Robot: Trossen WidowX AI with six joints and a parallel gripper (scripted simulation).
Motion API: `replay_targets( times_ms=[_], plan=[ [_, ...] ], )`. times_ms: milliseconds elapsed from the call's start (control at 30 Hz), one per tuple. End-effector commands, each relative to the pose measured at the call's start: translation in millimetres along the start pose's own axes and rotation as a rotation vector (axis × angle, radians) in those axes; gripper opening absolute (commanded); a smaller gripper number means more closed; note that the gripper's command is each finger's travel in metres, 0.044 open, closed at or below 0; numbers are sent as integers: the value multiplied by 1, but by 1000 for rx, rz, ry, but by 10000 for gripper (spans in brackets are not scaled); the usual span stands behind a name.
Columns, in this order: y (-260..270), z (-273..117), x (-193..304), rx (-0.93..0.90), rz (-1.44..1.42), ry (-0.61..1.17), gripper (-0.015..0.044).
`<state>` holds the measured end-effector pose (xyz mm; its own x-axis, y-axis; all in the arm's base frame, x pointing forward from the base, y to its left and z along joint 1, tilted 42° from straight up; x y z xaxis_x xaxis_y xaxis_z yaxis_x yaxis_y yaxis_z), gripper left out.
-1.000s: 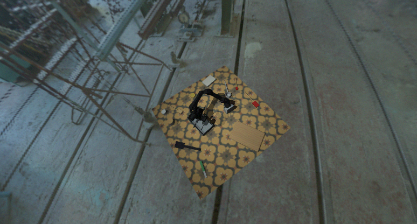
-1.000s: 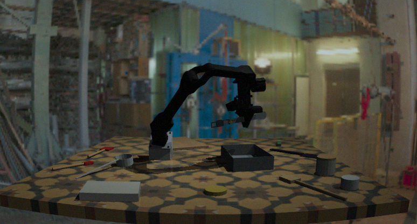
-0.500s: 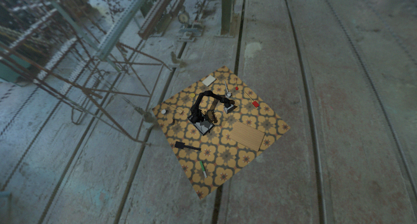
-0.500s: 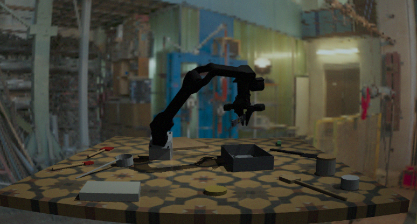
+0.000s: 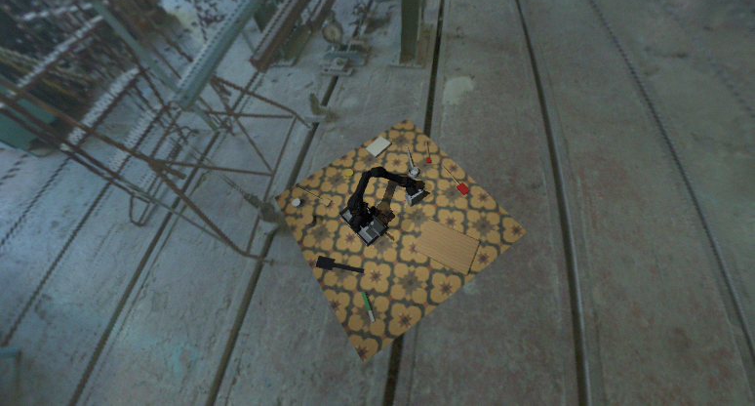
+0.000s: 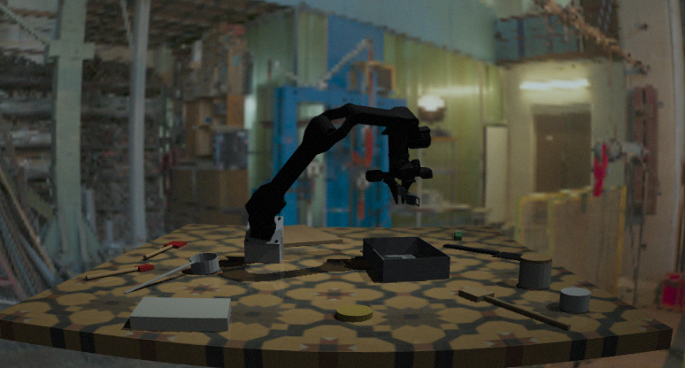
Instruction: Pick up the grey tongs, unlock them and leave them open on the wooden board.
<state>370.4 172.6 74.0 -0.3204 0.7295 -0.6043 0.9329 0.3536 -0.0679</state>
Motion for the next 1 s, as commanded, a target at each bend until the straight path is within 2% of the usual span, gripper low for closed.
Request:
replay_targets(
  times_ms=[0,967],
  plan=[
    [1,-1,11,1,-158,2,-150],
    [1,-5,80,-15,-1245,21,-150]
  ],
)
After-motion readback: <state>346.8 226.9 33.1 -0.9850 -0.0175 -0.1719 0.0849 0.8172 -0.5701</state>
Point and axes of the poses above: the point midway between the two fingers, 35 mm back from their tips, its own z axis out along the fingers, its own y axis across the jaws, x = y × z, the point moved 1 cm from there along -z, back along the fingers, and after that the axes turned 3 degrees about -z, right-handed, at the moved point
